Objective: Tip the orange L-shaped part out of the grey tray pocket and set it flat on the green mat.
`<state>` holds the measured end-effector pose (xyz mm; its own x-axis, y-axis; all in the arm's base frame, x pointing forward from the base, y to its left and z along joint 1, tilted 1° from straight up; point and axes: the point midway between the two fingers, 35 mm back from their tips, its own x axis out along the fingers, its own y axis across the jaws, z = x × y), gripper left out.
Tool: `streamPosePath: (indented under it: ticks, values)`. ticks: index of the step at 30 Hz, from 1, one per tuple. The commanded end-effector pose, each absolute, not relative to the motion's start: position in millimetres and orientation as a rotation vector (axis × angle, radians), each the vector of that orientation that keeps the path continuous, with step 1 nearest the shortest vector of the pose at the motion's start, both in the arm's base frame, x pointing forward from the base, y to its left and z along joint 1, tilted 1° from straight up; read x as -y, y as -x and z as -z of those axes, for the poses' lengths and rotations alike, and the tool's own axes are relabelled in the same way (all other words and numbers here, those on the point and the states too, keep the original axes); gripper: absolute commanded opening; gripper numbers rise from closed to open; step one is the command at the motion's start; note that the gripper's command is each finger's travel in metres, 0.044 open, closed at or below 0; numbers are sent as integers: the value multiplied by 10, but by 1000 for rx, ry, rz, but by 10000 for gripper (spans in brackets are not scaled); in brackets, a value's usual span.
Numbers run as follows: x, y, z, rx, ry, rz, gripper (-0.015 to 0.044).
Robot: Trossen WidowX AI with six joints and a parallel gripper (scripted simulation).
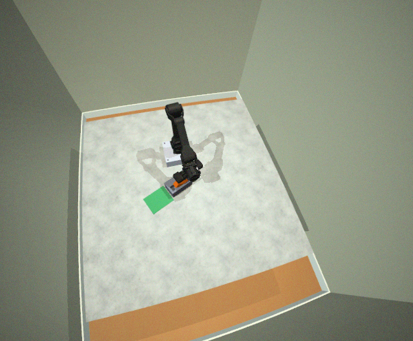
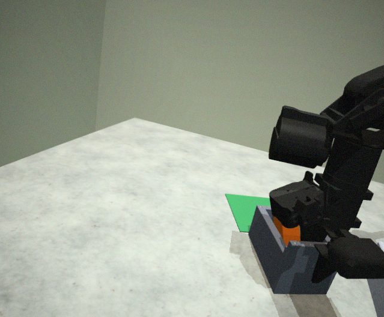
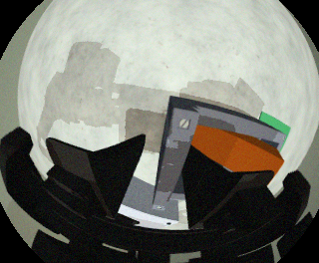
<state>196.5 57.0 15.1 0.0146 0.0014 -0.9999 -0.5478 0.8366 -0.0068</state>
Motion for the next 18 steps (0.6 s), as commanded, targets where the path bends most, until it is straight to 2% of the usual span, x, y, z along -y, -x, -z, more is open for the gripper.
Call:
streamPosePath:
  ticks: [1, 6, 13, 18]
  values:
    - [-606, -1961, -211, -1500, 460, -445, 180]
    - [-596, -2007, -412, -1499, 460, -445, 180]
    - [-511, -2009, -1163, -1499, 460, -445, 180]
    - [-518, -2026, -1156, -1488, 458, -440, 180]
